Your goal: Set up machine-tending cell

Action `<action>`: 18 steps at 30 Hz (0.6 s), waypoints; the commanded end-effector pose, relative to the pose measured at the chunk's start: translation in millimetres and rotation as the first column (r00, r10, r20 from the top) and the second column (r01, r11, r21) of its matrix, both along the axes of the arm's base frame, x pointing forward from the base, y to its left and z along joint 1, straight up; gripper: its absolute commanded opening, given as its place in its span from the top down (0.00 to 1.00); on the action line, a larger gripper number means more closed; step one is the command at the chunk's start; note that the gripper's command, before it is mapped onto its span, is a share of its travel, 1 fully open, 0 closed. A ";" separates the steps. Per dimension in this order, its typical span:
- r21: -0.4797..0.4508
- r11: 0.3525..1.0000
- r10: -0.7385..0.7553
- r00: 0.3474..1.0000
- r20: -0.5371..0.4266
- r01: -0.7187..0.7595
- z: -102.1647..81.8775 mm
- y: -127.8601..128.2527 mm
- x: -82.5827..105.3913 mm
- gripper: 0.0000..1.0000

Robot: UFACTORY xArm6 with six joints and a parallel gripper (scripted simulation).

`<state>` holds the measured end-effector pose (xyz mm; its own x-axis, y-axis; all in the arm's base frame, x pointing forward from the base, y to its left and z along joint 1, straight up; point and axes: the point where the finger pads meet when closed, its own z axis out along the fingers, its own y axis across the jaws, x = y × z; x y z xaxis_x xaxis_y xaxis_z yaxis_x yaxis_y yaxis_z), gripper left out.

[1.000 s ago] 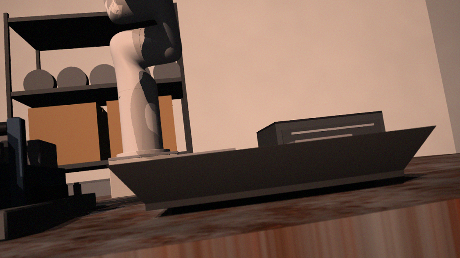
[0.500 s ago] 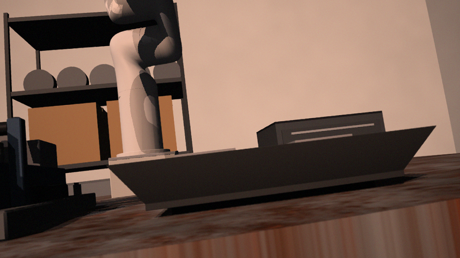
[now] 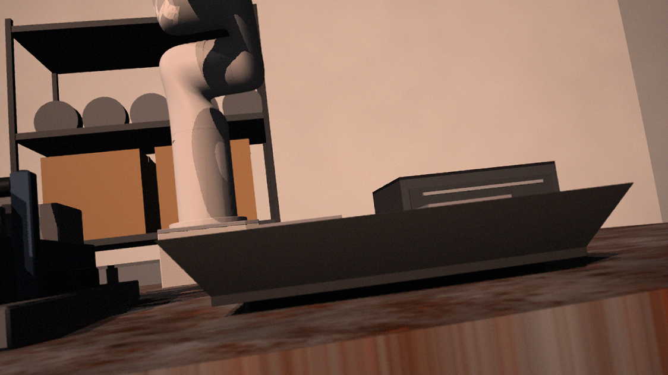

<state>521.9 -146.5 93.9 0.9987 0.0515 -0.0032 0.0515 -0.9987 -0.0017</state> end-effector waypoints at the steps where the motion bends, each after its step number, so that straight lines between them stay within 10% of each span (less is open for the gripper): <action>1: -0.002 0.991 0.130 0.991 0.006 -0.130 5.8 33.0 -5.7 1.00; 18: -0.003 0.802 0.597 0.802 0.005 -0.597 12.1 148.1 -56.9 1.00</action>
<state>480.1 -28.1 101.7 0.8491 0.5281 -0.0115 0.5281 -0.8492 -0.0037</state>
